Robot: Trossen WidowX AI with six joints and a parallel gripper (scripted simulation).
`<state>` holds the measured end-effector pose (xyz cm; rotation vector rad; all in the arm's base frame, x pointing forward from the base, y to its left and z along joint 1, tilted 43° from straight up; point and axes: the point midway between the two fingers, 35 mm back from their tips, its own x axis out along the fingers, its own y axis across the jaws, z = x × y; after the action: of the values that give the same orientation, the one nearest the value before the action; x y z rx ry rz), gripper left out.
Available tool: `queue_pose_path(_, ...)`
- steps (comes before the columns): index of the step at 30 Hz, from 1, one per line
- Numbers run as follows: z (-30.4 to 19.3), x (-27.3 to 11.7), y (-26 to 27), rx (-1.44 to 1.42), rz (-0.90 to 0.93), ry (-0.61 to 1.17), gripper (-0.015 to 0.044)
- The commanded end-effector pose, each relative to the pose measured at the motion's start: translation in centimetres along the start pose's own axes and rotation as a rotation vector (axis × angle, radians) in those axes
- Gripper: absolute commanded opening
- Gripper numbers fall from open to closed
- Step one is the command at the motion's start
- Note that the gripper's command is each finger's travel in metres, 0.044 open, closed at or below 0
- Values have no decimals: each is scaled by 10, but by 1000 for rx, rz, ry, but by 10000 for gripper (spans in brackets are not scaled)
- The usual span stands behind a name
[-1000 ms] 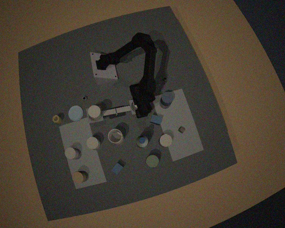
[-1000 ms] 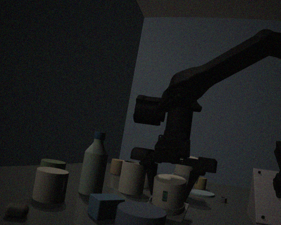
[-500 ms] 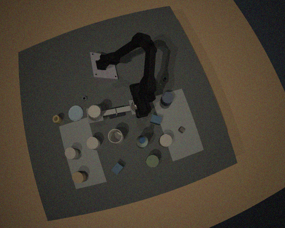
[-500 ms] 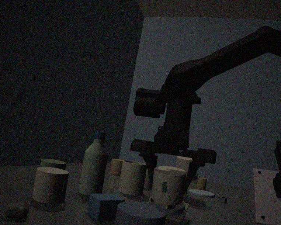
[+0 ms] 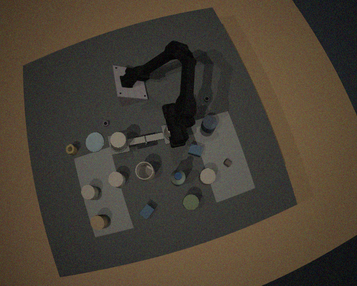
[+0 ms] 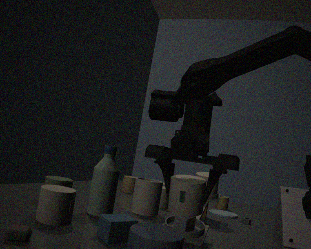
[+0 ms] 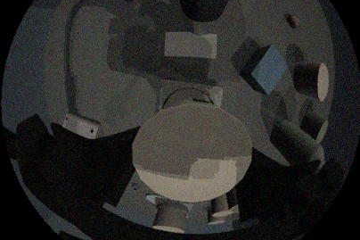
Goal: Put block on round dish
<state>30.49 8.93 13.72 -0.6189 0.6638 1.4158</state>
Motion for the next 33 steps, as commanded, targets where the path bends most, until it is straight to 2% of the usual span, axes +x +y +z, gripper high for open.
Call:
queue_pose_path(1, -1, -6, -2, -1, -6, 4, 0)
queue_pose_path(33, -2, -48, -1, 14, -5, 3, 0)
